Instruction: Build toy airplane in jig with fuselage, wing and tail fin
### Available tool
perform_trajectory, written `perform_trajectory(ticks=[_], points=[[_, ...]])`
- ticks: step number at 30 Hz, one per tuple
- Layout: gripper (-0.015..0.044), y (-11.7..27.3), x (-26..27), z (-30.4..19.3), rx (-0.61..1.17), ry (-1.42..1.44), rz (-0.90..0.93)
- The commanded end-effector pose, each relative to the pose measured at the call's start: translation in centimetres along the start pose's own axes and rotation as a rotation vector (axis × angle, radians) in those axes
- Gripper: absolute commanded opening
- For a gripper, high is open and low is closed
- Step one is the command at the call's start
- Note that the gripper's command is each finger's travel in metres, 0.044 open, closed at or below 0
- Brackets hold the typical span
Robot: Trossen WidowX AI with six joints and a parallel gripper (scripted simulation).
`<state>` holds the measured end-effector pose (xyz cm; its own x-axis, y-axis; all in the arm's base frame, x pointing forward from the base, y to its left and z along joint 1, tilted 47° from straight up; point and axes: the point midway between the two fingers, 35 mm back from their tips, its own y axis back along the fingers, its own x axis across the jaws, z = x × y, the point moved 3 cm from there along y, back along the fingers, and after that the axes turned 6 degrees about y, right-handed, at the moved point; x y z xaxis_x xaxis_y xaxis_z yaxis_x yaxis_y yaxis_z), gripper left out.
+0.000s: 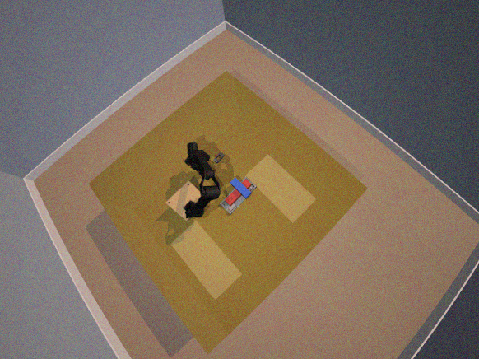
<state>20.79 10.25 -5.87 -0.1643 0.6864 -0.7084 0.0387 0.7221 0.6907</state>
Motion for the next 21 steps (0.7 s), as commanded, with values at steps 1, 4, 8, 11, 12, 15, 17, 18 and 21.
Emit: perform_trajectory(ticks=[1,4,8,11,12,15,17,18,21], points=[[0.0,1.2,0.2,0.4,-0.003,-0.004,0.011],[0.0,2.1,0.2,0.5,-0.004,-0.005,0.012],[0.0,3.4,0.3,0.6,-0.004,-0.007,0.013],[0.0,4.3,0.3,0.6,-0.004,-0.008,0.014],[0.0,4.6,0.3,0.6,-0.005,-0.008,0.014],[0.0,5.6,0.3,0.6,-0.005,-0.008,0.015],[0.0,6.2,0.3,0.6,-0.005,-0.009,0.016],[0.0,6.5,0.3,0.6,-0.005,-0.009,0.016],[0.0,7.5,0.3,0.5,-0.005,-0.01,0.016]])
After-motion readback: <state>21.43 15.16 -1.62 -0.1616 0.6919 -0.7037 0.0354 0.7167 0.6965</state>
